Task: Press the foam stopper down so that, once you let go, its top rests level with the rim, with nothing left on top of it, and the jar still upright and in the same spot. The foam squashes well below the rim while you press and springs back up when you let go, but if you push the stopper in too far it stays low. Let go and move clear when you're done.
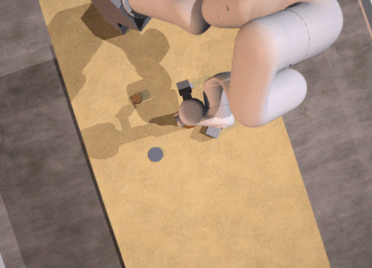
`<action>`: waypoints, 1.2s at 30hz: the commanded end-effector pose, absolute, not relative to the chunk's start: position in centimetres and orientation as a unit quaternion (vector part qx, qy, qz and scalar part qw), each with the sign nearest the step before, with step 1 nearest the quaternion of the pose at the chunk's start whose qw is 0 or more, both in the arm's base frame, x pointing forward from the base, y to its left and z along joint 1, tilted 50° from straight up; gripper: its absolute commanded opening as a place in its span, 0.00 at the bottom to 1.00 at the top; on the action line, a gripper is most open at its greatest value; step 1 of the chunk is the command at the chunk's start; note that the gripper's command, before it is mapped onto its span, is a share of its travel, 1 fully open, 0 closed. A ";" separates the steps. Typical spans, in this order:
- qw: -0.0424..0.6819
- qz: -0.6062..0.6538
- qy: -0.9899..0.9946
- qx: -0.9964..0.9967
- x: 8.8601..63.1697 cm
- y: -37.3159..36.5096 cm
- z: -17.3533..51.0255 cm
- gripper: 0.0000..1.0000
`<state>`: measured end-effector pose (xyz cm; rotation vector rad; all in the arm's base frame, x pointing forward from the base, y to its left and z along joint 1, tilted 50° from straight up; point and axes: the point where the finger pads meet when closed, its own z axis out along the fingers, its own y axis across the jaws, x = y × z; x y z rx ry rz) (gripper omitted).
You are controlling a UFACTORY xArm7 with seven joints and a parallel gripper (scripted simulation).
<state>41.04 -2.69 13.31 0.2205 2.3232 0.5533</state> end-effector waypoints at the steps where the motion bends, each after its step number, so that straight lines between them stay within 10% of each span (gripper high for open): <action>1: 0.364 0.215 0.902 0.086 41.1 -2.7 13.4 0.00; 36: 0.364 0.215 0.902 0.086 38.7 -3.8 15.5 0.00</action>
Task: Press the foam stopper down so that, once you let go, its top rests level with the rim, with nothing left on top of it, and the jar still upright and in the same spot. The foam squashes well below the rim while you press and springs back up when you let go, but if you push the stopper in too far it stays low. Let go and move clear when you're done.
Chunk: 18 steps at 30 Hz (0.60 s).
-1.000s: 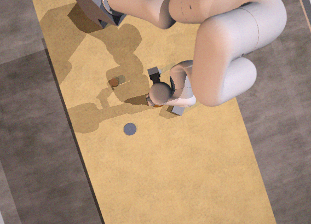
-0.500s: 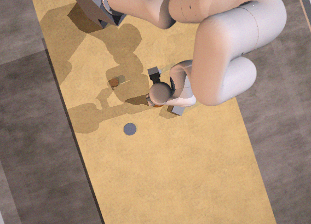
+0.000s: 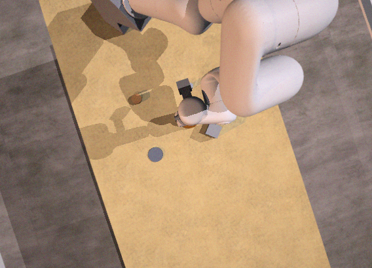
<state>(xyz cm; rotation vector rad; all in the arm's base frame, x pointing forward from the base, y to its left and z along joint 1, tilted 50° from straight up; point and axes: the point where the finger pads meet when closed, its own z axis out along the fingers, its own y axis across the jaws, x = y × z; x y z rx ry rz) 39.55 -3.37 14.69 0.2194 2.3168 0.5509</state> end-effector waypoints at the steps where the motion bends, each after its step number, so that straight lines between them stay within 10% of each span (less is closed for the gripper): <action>1: 0.364 0.215 0.902 0.086 38.6 -3.9 15.7 0.00; 18: 0.364 0.215 0.902 0.086 36.2 -5.0 17.9 0.00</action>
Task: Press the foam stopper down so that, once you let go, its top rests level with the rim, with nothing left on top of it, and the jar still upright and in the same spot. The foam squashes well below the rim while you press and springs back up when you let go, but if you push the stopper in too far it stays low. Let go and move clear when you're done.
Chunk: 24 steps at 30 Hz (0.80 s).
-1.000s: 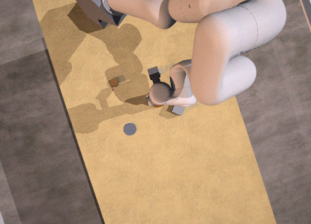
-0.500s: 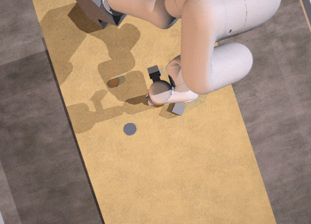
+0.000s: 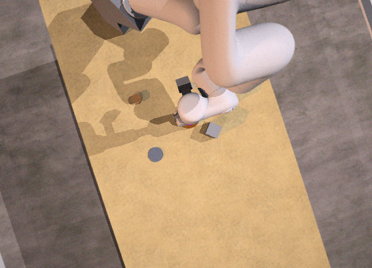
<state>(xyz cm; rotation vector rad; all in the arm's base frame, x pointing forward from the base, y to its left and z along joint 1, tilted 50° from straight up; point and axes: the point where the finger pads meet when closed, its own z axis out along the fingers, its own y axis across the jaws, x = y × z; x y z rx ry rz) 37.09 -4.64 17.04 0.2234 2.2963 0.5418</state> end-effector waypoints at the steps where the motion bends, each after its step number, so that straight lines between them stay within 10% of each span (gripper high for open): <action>1: 0.364 0.215 0.902 0.086 36.1 -5.1 18.0 0.00; 24: 0.364 0.215 0.902 0.086 35.8 -5.2 18.2 0.00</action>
